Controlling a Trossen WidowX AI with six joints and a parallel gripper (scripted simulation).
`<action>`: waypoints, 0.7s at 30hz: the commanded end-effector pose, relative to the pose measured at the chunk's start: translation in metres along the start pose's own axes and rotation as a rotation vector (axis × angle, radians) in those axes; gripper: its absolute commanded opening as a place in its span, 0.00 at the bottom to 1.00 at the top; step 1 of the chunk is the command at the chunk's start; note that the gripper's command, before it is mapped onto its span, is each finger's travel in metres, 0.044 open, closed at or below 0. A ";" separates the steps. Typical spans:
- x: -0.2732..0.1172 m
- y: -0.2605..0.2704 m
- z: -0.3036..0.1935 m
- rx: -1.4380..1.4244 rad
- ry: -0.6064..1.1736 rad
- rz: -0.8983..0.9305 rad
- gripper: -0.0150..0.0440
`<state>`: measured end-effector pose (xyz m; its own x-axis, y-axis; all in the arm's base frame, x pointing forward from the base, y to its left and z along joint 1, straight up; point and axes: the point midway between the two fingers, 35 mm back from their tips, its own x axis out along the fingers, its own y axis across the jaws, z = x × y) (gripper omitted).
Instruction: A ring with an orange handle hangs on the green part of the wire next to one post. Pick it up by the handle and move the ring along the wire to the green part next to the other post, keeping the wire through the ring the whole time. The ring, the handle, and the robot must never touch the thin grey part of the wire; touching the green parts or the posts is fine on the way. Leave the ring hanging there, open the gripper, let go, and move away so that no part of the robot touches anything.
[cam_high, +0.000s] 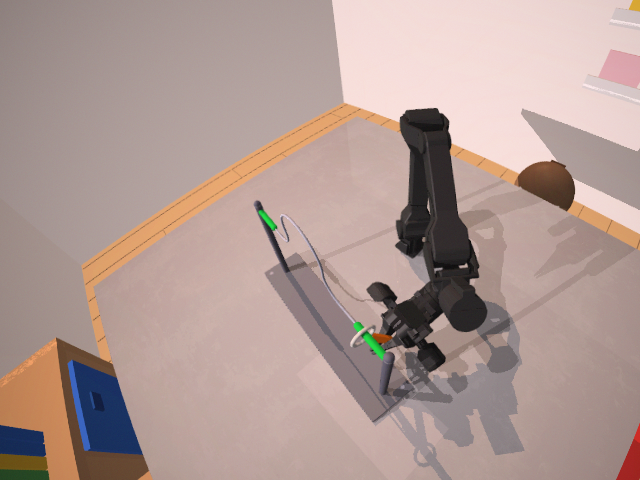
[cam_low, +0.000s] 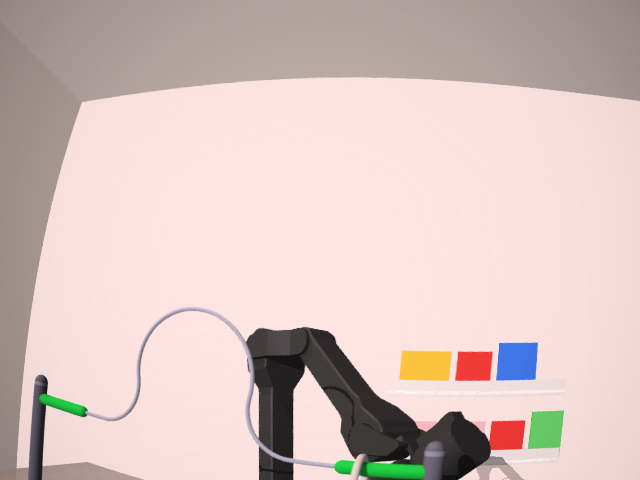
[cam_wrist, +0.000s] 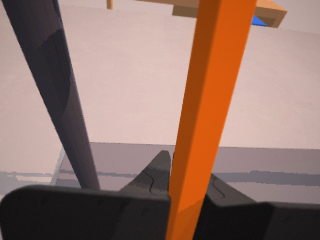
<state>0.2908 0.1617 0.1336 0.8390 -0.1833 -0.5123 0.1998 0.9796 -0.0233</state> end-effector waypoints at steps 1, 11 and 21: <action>0.001 -0.001 -0.002 0.002 -0.002 -0.006 0.00; 0.001 -0.001 -0.002 0.002 -0.002 -0.006 0.00; 0.001 0.000 -0.002 -0.001 -0.001 -0.003 0.04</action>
<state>0.2907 0.1612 0.1319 0.8389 -0.1862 -0.5115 0.2017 0.9791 -0.0257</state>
